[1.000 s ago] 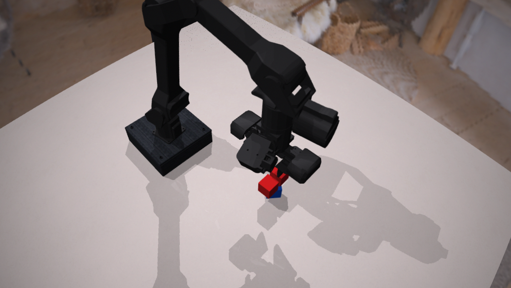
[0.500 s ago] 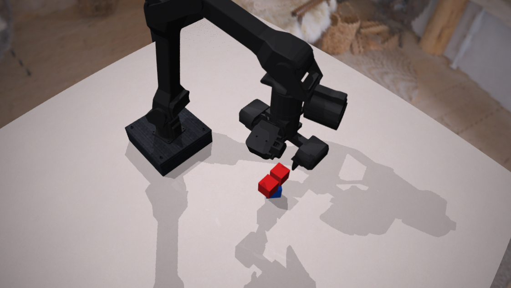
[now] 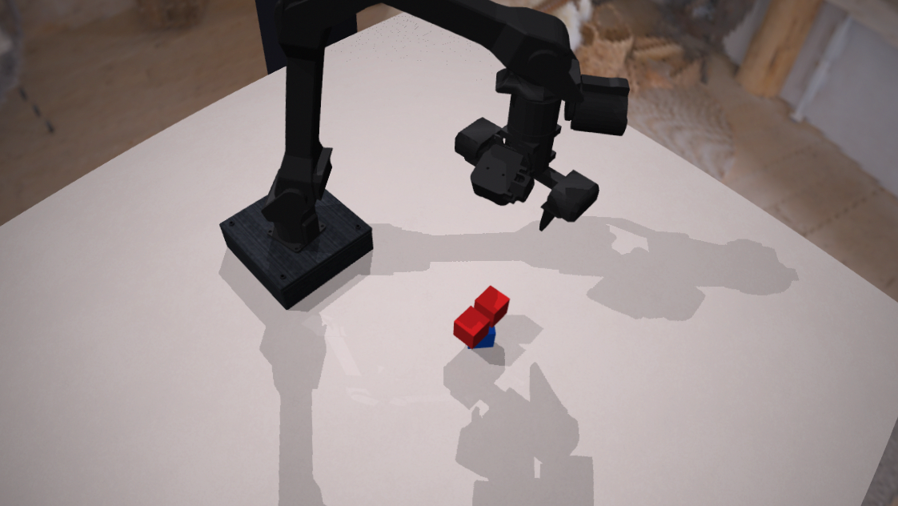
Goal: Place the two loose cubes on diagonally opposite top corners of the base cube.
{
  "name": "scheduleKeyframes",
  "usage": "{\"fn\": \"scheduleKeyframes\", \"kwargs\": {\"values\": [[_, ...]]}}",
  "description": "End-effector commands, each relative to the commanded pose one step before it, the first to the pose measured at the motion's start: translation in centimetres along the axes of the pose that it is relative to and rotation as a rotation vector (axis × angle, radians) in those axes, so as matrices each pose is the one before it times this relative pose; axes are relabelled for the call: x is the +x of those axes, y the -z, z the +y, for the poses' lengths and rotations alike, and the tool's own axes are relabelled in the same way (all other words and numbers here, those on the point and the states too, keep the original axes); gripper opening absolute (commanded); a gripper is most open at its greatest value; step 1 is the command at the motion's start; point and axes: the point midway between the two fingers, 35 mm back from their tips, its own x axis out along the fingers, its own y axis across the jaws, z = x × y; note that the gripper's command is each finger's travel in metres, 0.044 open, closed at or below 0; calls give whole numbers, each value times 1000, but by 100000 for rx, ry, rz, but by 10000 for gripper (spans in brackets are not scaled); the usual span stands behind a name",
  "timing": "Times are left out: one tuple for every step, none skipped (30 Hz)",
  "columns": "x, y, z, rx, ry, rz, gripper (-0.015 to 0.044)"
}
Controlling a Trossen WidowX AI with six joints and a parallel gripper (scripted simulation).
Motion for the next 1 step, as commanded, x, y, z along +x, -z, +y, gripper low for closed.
{"fn": "scheduleKeyframes", "kwargs": {"values": [[1,32,-61,627,-132,-721,400]]}}
